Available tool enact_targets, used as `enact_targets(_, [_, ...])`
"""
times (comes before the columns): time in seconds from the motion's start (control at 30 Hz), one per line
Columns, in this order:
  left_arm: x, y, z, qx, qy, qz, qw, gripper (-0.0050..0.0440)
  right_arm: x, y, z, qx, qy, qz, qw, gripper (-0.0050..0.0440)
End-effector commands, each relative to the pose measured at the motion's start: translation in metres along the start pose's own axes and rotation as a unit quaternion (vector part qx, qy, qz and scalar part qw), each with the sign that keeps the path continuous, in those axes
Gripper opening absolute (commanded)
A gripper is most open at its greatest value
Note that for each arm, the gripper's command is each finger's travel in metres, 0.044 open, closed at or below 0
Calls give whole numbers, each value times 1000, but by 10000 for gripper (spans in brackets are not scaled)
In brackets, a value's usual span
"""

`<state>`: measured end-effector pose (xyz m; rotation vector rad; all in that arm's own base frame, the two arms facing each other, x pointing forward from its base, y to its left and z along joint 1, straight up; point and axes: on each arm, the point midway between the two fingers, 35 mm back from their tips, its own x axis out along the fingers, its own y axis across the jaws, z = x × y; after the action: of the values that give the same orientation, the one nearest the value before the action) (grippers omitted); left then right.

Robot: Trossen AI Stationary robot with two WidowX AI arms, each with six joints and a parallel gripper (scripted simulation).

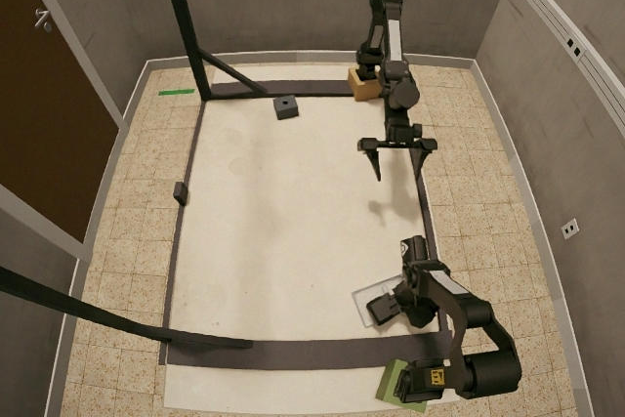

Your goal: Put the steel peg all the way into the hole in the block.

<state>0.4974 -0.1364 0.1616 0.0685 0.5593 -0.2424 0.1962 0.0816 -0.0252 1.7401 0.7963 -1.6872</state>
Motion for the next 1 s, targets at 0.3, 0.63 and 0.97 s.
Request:
enact_targets(0.3, [-7, 0, 13, 1, -16, 0, 1000, 440, 4, -3, 7, 43, -15, 1, 999, 180])
enact_targets(0.63, [-7, 0, 13, 1, -16, 0, 1000, 440, 20, -4, 8, 42, -16, 1, 999, 180])
enact_targets(0.97, [-7, 0, 13, 1, -16, 0, 1000, 440, 30, -4, 8, 42, -16, 1, 999, 180])
